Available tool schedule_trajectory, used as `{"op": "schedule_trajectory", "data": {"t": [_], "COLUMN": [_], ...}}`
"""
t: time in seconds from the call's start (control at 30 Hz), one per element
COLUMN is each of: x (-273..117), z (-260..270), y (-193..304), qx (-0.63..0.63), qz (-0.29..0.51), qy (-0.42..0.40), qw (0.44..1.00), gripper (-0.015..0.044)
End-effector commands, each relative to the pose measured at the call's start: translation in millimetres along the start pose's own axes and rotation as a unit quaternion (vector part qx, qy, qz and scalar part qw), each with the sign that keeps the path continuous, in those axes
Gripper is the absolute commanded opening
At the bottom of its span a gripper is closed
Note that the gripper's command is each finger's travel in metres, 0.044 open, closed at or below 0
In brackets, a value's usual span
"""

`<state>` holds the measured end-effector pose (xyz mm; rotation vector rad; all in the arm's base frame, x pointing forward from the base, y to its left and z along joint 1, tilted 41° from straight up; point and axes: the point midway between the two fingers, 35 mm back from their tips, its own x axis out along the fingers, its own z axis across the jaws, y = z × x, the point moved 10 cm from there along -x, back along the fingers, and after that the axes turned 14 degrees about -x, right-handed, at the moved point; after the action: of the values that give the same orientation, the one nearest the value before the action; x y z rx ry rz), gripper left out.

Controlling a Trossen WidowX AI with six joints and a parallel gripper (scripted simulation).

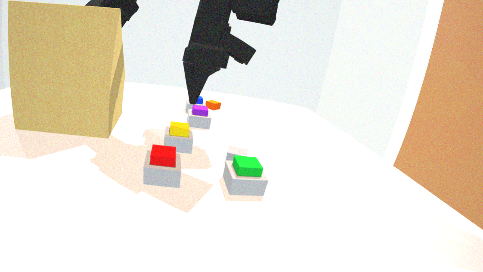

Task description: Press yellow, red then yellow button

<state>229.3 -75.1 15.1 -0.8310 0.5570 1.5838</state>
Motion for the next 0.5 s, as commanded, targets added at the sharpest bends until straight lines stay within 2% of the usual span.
{"op": "schedule_trajectory", "data": {"t": [0.0,0.23,0.4,0.47], "x": [-22,-44,-58,-60], "z": [51,154,225,237], "y": [-43,-72,-66,-63], "qx": [-0.015,-0.017,-0.019,-0.019], "qz": [-0.013,-0.018,-0.018,-0.017], "qy": [0.018,0.011,-0.009,-0.013], "qw": [1.0,1.0,1.0,1.0], "gripper": [0.023,0.04,0.04,0.04]}}
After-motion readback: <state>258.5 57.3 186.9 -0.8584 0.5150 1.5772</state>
